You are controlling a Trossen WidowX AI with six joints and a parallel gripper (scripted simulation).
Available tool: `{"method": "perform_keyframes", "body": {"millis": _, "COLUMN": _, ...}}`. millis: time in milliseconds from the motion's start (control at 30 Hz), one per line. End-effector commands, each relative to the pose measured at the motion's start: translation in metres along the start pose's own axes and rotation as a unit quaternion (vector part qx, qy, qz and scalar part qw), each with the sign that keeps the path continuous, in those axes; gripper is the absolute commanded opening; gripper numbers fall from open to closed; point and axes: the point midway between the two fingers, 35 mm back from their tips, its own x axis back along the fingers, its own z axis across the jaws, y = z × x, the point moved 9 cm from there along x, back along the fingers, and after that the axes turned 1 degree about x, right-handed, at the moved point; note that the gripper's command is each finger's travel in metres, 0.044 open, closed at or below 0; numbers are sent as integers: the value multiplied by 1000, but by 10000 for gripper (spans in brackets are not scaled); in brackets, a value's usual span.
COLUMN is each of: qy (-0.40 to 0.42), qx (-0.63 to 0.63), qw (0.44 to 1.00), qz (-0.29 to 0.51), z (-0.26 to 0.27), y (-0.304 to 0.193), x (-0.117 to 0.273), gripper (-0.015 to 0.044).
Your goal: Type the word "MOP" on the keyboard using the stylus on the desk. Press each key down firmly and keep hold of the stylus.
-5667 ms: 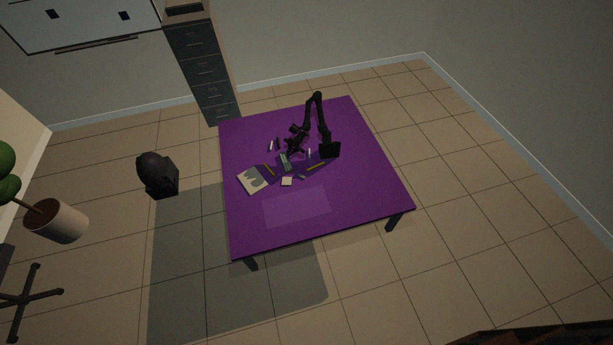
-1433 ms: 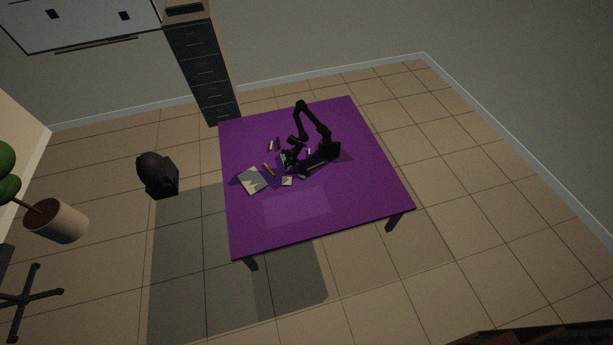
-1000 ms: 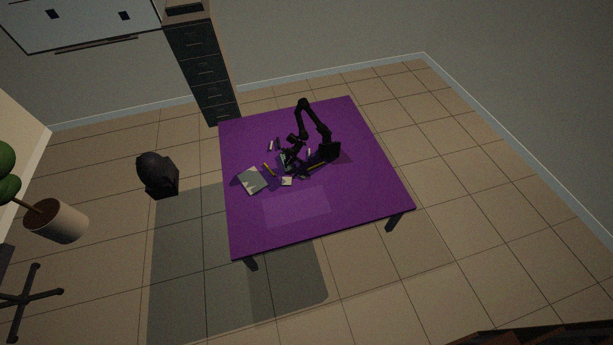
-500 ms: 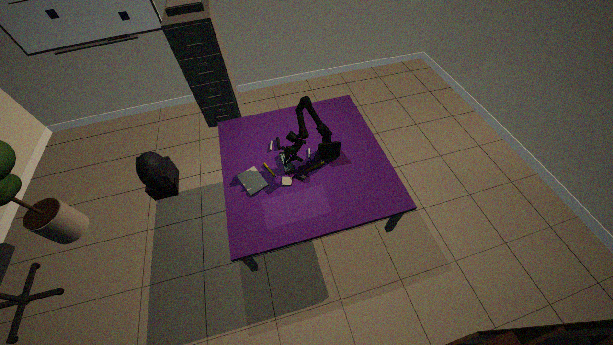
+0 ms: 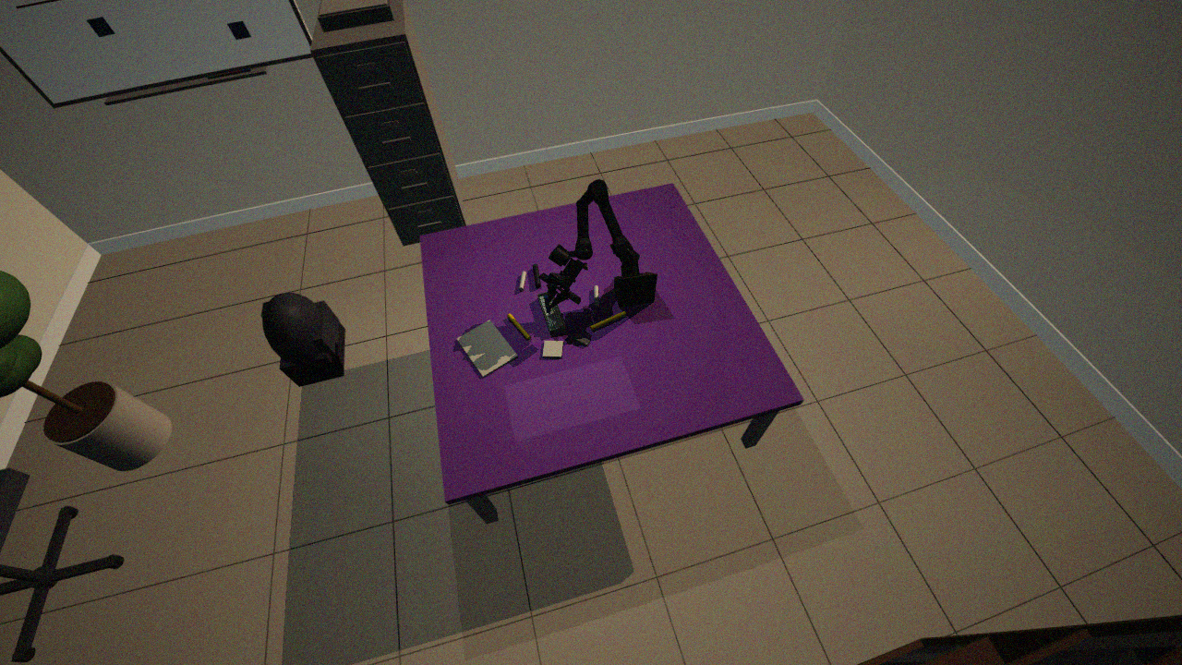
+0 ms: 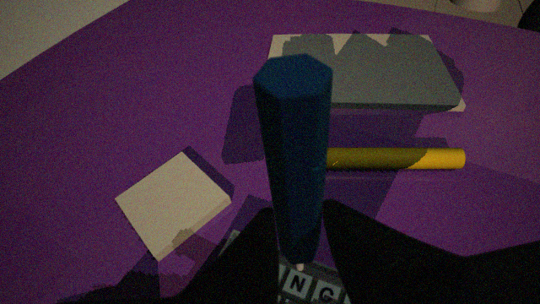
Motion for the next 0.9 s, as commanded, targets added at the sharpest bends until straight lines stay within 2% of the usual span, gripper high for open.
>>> {"method": "perform_keyframes", "body": {"millis": 0, "qy": 5, "qx": 2, "qw": 1000, "qz": 2, "z": -9, "y": -7, "x": 11, "gripper": 0}}
{"method": "perform_keyframes", "body": {"millis": 567, "qy": 1, "qx": 2, "qw": 1000, "qz": 1, "z": -41, "y": -31, "x": 55, "gripper": 0}}
{"method": "perform_keyframes", "body": {"millis": 867, "qy": 1, "qx": 2, "qw": 1000, "qz": 1, "z": -42, "y": -34, "x": 55, "gripper": 0}}
